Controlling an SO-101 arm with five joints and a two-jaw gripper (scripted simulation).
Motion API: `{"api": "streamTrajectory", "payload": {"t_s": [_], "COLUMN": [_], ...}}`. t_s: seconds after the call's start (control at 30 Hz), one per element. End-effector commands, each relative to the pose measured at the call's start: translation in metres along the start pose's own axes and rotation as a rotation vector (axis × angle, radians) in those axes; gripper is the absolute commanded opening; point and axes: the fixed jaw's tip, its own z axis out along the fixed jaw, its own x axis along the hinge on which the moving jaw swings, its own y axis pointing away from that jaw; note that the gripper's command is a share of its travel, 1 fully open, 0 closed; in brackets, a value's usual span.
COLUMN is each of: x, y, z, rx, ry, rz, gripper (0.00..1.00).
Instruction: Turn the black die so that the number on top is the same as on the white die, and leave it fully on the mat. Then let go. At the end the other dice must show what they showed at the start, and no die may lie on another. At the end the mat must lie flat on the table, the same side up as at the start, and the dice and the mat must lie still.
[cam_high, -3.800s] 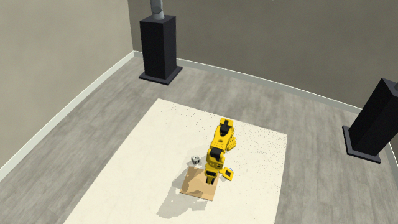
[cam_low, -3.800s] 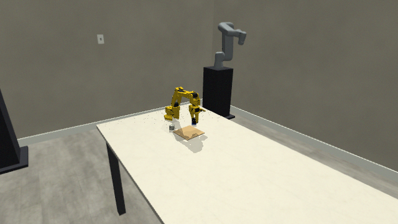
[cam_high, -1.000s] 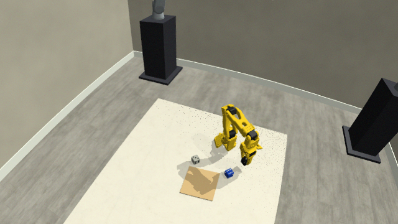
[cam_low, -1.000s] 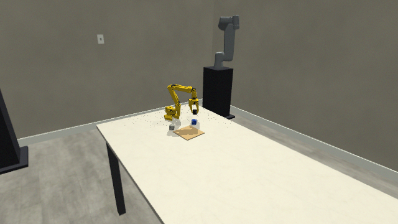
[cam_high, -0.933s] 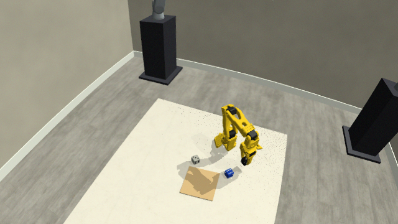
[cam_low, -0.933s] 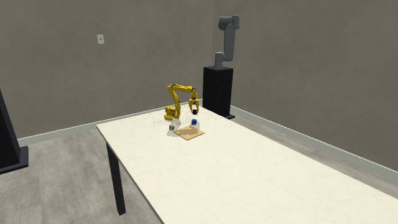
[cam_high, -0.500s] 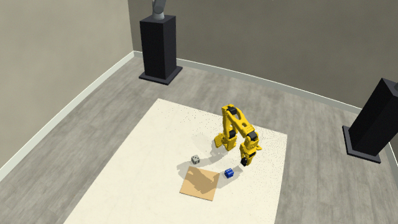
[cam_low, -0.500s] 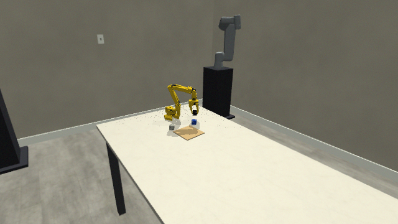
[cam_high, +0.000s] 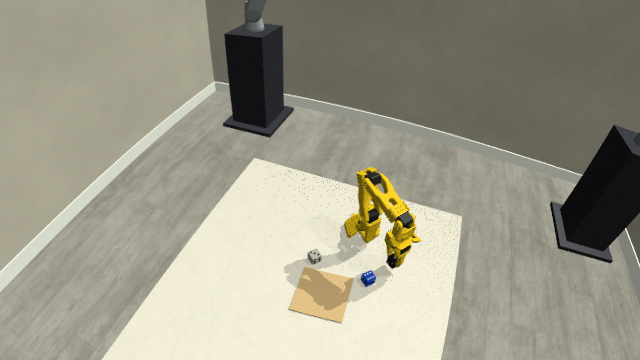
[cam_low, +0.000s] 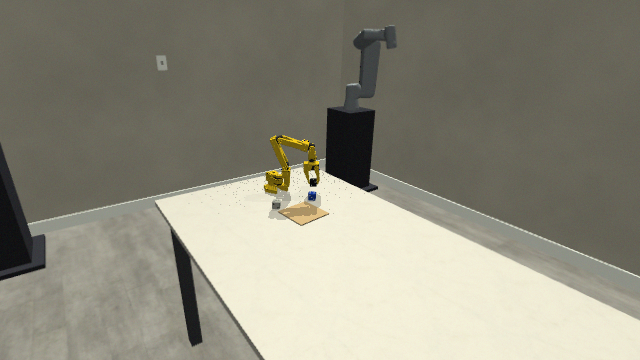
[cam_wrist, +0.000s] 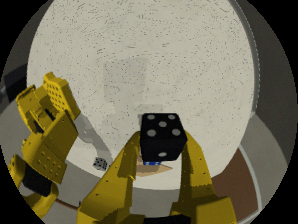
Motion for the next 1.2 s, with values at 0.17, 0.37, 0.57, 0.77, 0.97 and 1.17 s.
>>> {"api": "streamTrajectory", "payload": {"t_s": [0.17, 0.37, 0.57, 0.77, 0.97, 1.17], "x": [-0.001, -0.001, -0.001, -0.001, -0.001, -0.001], "y": [-0.009, -0.009, -0.01, -0.01, -0.01, -0.01], "z": [-0.005, -0.002, 0.001, 0.001, 0.005, 0.007], "rx": [0.064, 0.064, 0.064, 0.064, 0.064, 0.064], "ry": [-0.002, -0.002, -0.002, -0.002, -0.002, -0.002], "rz": [0.0, 0.0, 0.0, 0.0, 0.0, 0.0], "gripper": [0.0, 0.0, 0.0, 0.0, 0.0, 0.0]}}
